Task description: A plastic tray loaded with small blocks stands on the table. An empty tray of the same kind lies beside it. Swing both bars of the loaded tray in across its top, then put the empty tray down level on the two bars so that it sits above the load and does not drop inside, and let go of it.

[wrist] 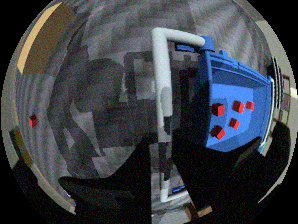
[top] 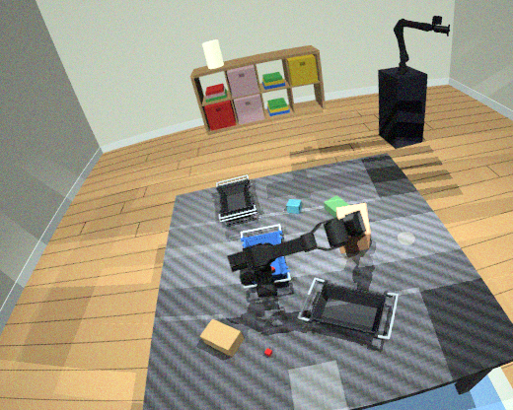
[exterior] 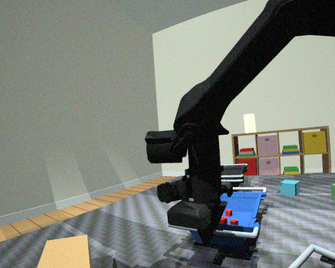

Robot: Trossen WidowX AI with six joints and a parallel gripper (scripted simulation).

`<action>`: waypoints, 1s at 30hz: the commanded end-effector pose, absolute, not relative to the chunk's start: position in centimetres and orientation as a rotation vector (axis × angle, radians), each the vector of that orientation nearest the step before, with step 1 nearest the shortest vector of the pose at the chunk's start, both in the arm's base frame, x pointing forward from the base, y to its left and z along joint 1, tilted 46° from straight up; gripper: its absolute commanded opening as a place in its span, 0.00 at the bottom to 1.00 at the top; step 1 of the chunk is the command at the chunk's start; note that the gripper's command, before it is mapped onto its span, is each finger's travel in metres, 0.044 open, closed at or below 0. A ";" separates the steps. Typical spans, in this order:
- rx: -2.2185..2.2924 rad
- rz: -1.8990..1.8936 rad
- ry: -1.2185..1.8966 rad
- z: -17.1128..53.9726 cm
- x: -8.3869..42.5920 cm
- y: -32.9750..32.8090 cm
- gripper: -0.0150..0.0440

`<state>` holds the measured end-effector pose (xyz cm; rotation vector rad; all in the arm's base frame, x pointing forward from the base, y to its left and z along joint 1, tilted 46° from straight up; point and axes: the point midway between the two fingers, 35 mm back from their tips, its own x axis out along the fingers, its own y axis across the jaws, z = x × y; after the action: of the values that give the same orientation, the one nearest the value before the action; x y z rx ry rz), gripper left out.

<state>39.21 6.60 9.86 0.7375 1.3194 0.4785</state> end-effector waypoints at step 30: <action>0.738 0.467 1.329 5.5 38.0 0.4 0.40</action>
<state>38.21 0.47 7.32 0.7405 1.3185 0.4644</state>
